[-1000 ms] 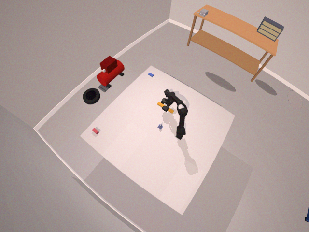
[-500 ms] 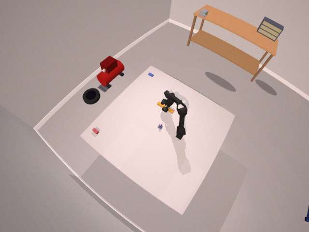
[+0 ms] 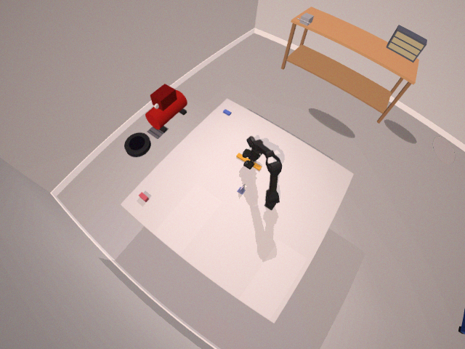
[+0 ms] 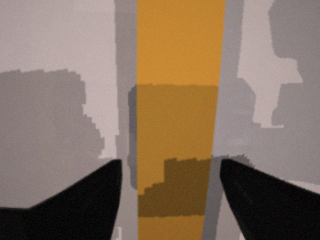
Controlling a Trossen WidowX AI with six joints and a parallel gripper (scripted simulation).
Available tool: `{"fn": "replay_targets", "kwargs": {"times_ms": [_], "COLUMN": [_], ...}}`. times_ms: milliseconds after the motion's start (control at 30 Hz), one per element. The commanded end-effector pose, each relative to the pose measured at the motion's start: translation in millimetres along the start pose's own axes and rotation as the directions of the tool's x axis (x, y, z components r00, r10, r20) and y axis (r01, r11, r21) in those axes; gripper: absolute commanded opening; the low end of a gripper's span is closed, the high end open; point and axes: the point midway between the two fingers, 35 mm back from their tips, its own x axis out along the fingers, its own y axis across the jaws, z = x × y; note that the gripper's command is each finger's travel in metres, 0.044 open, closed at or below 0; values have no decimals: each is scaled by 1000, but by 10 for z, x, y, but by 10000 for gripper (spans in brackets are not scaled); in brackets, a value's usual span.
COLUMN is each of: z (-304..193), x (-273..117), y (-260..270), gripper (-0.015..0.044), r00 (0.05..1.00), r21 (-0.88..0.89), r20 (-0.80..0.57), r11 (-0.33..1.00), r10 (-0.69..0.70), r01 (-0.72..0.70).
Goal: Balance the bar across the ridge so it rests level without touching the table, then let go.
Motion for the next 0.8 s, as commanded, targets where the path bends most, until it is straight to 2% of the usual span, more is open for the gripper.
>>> {"fn": "replay_targets", "kwargs": {"times_ms": [0, 33, 233, 367, 767], "z": [0, 0, 0, 10, 38], "x": [0, 0, 0, -63, -368], "y": [1, 1, 1, -6, -26], "gripper": [157, 131, 91, 0, 0], "r00": [1000, 1000, 1000, 1000, 1000], "r21": [0, 0, 0, 0, -1], "r20": [0, 0, 0, 0, 1], "r11": [1000, 1000, 1000, 1000, 1000], "r10": [1, 1, 1, 1, 1], "r01": [-1, -1, -1, -1, -1]}}
